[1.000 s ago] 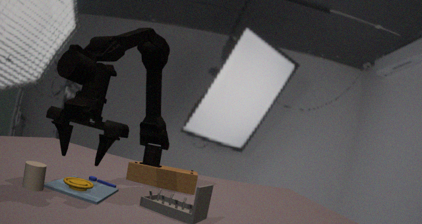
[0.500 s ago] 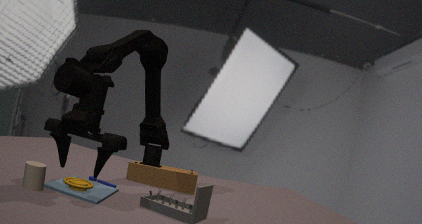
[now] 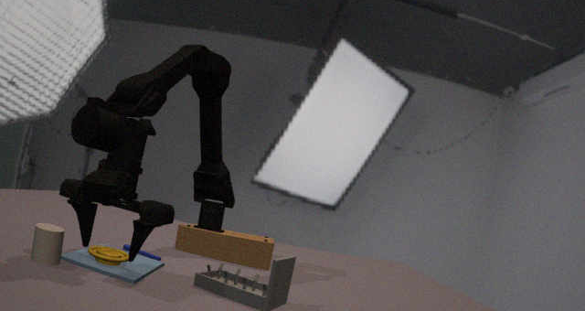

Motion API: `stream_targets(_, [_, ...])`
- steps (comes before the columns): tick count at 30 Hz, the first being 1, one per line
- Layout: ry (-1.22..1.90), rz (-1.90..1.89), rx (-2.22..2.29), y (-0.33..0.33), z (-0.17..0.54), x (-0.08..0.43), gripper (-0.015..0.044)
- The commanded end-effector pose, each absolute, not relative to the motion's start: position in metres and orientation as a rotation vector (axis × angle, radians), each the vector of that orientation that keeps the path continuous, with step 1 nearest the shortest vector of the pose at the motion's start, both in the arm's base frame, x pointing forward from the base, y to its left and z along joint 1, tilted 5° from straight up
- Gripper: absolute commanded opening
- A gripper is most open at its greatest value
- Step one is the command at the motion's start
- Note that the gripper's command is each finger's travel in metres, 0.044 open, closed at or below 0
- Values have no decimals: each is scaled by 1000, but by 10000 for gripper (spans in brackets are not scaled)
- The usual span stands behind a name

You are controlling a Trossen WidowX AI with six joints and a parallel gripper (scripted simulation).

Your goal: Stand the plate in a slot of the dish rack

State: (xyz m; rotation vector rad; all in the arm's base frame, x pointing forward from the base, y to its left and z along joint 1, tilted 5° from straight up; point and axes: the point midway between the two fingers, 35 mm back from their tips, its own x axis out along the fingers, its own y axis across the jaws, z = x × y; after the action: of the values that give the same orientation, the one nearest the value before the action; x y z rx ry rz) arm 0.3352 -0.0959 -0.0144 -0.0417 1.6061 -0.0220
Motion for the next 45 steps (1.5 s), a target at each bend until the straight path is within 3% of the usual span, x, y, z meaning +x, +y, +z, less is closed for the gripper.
stream_targets(1, [1616, -21, -45, -96, -23, 331, 400])
stream_targets(12, [1616, -21, -44, -96, -26, 331, 382])
stream_targets(23, [1616, -21, -44, -96, -26, 331, 308])
stream_targets(35, [1615, -21, -44, -96, 20, 344, 0])
stream_targets(45, [1615, -21, -44, -96, 68, 351, 0])
